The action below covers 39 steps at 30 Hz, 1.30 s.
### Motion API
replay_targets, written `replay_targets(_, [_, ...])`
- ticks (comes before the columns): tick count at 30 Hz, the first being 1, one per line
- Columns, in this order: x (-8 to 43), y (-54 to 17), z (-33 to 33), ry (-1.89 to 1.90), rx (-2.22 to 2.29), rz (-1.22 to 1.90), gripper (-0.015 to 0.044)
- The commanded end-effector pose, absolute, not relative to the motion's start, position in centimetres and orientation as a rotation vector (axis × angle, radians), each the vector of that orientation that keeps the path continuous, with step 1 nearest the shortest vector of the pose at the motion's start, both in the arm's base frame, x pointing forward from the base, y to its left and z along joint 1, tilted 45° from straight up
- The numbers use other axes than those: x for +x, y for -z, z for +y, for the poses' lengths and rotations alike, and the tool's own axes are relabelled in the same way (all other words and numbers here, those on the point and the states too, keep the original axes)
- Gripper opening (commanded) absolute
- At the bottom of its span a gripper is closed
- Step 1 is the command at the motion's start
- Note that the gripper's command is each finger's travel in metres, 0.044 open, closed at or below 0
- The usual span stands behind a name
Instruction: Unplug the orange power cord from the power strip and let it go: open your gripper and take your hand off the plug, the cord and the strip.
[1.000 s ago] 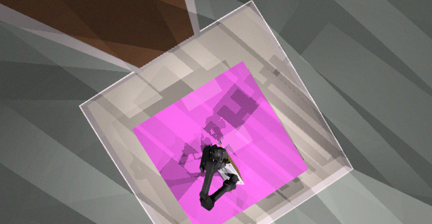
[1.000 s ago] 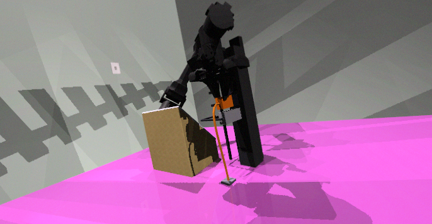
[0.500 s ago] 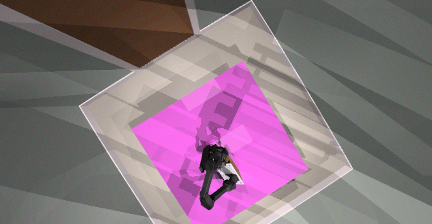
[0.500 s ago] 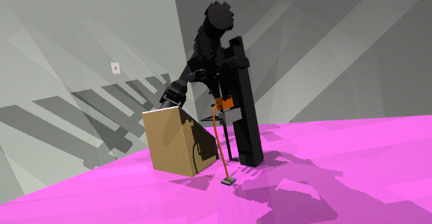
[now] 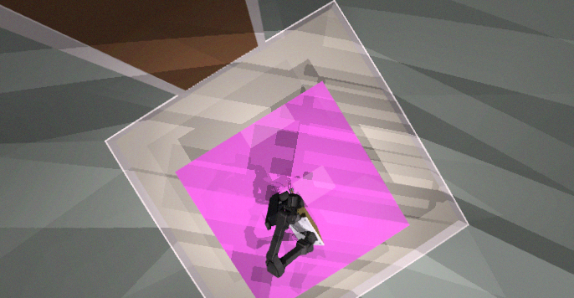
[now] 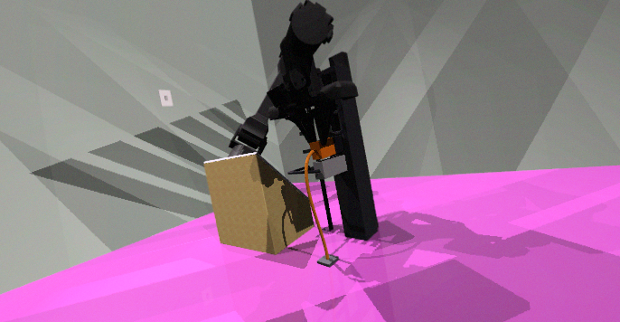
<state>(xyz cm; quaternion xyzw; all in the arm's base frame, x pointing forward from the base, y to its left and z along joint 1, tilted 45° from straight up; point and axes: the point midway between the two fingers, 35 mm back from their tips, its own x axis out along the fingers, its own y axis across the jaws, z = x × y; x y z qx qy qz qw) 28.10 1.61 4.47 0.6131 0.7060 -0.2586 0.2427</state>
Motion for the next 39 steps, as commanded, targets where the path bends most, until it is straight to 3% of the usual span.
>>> replay_targets(1, [28.1,-2.5,-1.6,0.785,1.645,1.869,0.0])
replay_targets(10, [28.0,-1.7,-2.8,0.786,1.646,1.869,0.0])
replay_targets(22, [27.9,-1.9,-2.2,0.783,1.649,1.873,0.0315])
replay_targets(27, [28.1,0.0,-5.2,0.785,1.647,1.869,0.044])
replay_targets(39, [28.0,1.4,-7.4,0.785,1.647,1.87,0.044])
